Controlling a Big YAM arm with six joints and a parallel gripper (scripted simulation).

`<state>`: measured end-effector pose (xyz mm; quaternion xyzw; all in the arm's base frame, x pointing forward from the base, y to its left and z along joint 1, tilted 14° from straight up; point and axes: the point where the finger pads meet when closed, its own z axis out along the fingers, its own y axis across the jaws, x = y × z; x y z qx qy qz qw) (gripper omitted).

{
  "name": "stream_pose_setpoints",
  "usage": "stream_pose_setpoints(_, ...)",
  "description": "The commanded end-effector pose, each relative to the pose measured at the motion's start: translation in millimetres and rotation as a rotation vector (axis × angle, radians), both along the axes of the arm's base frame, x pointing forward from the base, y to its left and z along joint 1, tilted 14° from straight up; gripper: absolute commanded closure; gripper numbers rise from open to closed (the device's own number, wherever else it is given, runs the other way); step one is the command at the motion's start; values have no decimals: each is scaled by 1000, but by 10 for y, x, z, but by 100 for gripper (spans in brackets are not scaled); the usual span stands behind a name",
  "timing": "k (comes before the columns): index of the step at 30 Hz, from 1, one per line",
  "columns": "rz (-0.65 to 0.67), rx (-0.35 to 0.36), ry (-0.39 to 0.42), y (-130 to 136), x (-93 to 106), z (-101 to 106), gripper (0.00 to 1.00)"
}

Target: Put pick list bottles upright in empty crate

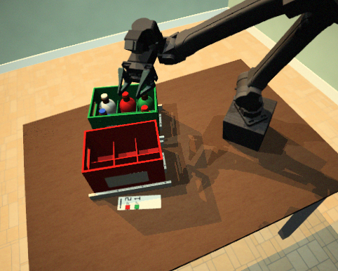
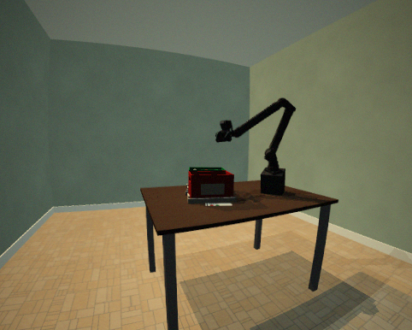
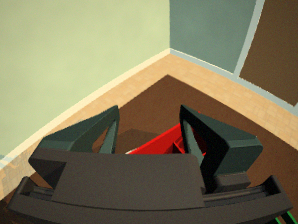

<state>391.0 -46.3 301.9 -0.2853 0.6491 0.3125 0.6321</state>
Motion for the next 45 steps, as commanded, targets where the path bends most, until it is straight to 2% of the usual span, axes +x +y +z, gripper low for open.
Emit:
stream_pose_setpoints(1, 0, 0, 0, 0, 0, 1, 39)
stream_pose_setpoints(21, 0, 0, 0, 0, 0, 1, 39)
stream_pose_setpoints(26, 8, 3, 2, 67, 61, -216, 39)
stream_pose_setpoints(27, 2, -61, -38, 79, 97, 101, 39)
stream_pose_setpoints(30, -5, 12, 25, 137, 213, 180, 39)
stream_pose_setpoints(31, -5, 26, 51, 130, 300, 100, 39)
stream_pose_setpoints(34, -4, 33, 81, 248, 354, 221, 39)
stream_pose_setpoints(36, -4, 55, 118, 311, 455, 146, 39)
stream_pose_setpoints(38, -4, 55, 118, 311, 455, 146, 39)
stream_pose_setpoints(40, -3, 49, 136, 421, 457, 273, 39)
stream_pose_setpoints(42, -3, 75, 182, 488, 562, 172, 39)
stream_pose_setpoints(45, -2, 73, 222, 632, 614, 229, 39)
